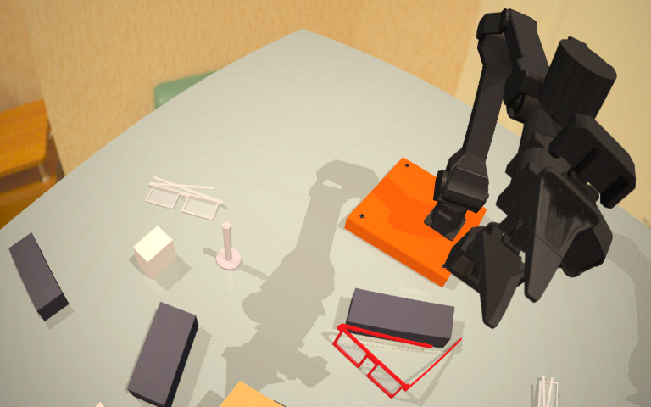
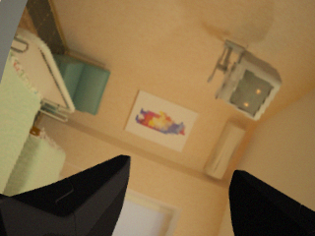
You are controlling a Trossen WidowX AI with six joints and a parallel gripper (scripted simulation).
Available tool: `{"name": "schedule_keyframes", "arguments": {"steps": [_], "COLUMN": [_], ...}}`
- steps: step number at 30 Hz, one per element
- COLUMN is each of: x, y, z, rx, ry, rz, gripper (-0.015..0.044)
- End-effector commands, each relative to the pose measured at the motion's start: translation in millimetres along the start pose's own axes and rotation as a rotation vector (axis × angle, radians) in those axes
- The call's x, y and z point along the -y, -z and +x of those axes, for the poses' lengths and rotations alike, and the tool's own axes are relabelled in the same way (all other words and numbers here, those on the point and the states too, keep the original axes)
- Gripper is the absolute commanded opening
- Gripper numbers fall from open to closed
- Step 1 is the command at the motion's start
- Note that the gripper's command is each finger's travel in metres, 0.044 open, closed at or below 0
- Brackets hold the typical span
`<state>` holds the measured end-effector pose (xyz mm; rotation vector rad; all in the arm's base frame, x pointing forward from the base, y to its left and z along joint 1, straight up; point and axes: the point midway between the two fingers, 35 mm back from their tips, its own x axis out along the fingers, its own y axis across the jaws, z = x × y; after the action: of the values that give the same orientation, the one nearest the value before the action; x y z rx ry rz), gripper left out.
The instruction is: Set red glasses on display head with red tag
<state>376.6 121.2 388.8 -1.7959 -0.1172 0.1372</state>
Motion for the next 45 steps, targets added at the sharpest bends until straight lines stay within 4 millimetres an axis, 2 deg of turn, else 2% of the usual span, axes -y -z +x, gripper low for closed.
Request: {"name": "schedule_keyframes", "arguments": {"steps": [1,5,9,13,16,19,21,32,35,45], "x": [-61,-125,-186,-241,-271,-293,-296,-296,-296,-297], "y": [-14,-27,-37,-43,-45,-46,-46,-43,-43,-43], "z": [22,25,13,-14,-38,-64,-69,-62,-62,-62], "rx": [0.059,0.094,0.094,0.053,-0.001,-0.073,-0.089,-0.089,-0.089,-0.089], "ry": [-0.233,-0.499,-0.779,-1.082,-1.291,-1.491,-1.528,-1.528,-1.528,-1.528], "rz": [0.062,0.142,0.233,0.331,0.398,0.458,0.469,0.469,0.469,0.469], "gripper": [0.0200,0.0200,0.0200,0.0200,0.0200,0.0200,0.0200,0.0200,0.0121,0.0120]}}
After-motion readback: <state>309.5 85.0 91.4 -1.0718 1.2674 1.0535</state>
